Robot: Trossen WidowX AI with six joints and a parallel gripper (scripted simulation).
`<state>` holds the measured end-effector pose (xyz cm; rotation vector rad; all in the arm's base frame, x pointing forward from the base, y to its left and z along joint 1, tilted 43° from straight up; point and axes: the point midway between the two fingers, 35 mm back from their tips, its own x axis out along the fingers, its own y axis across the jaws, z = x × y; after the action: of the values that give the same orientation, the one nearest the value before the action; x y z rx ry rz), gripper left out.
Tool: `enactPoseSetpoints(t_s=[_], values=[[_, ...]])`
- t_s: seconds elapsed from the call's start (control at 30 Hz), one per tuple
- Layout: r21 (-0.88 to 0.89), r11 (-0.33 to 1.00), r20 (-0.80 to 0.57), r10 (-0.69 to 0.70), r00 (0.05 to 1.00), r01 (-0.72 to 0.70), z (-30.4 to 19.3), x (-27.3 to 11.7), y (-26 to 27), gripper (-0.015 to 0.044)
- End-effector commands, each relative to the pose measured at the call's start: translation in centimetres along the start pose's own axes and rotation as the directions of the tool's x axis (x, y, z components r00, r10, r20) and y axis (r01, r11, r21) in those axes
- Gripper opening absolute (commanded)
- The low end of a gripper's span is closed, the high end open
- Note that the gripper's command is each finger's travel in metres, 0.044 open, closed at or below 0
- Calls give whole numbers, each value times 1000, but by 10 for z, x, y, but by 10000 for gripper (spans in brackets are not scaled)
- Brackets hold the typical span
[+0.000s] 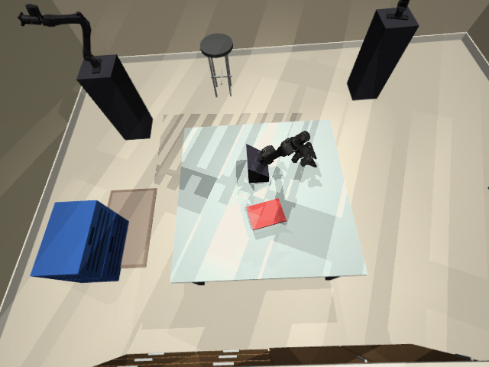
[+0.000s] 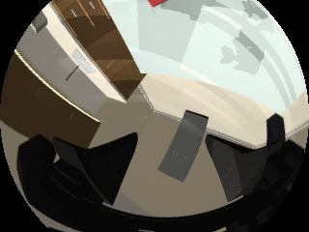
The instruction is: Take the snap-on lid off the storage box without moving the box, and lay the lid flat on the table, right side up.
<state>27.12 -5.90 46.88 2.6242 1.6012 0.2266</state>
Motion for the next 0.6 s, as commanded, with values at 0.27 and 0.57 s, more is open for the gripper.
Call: enactPoseSetpoints(t_s=[0.27,0.57], values=[[-382,924,9,43,999,-37,-62,-23,-99,235],[-613,790,82,73,994,-7,-77,19,-198,235]])
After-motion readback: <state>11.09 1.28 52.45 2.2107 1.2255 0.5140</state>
